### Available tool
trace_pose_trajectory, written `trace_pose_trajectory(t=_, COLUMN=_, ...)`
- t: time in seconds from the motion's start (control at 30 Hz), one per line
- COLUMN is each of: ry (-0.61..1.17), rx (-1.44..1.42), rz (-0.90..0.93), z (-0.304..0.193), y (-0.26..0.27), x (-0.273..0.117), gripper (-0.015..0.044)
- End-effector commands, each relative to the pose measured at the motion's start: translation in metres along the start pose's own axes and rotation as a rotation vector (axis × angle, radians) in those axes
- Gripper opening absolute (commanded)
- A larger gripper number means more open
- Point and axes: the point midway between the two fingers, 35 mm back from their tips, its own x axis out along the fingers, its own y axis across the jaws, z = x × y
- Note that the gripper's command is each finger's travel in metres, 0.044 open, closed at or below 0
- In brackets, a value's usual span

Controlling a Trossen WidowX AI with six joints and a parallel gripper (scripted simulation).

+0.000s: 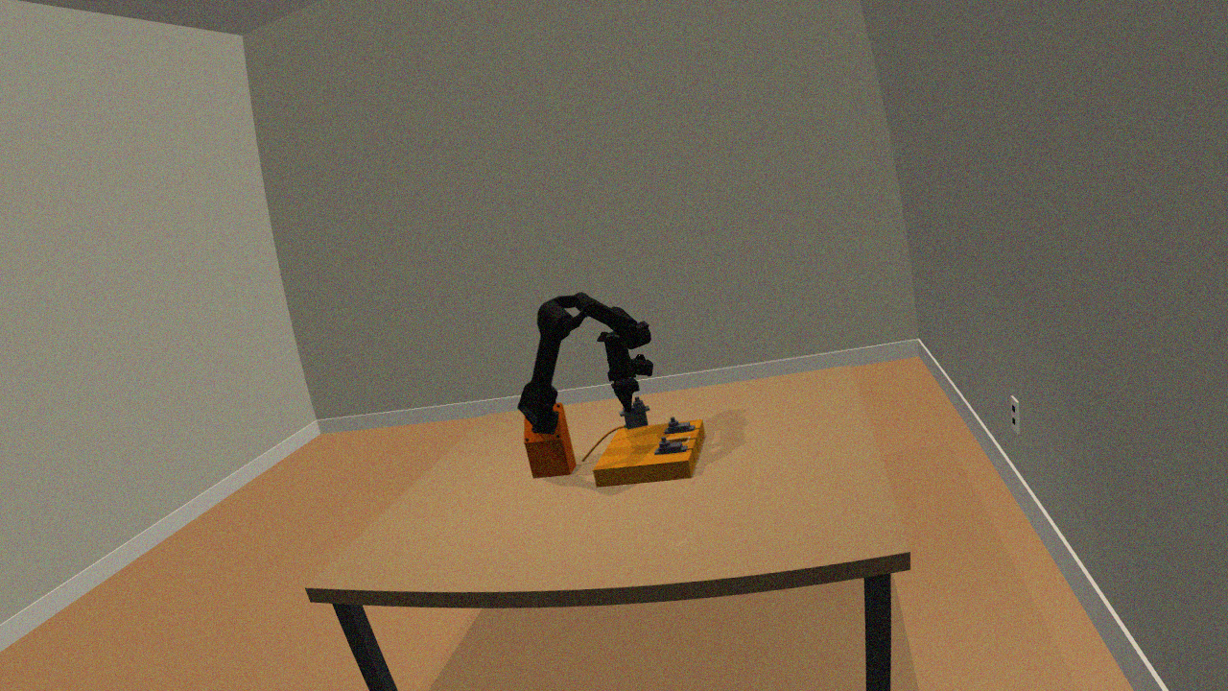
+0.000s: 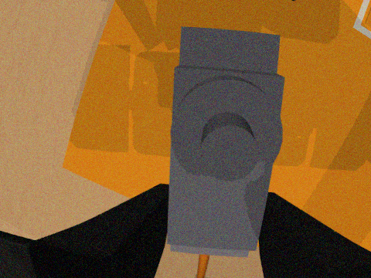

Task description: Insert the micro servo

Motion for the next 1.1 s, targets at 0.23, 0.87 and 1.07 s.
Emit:
trace_pose_trajectory(t=0.23, ry=-0.008, rx=0.002, rz=-0.003, z=0.032, y=-0.005, x=-0.002, gripper=0.0000)
trace_pose_trajectory(t=0.87, ry=-0.006, rx=0.000, rz=-0.007, z=0.007, y=-0.077, x=-0.001, gripper=0.0000)
trace_pose_trajectory(t=1.07, ry=-0.005, rx=-0.118, rz=-0.007, z=0.007, y=-0.077, x=-0.001, gripper=0.0000)
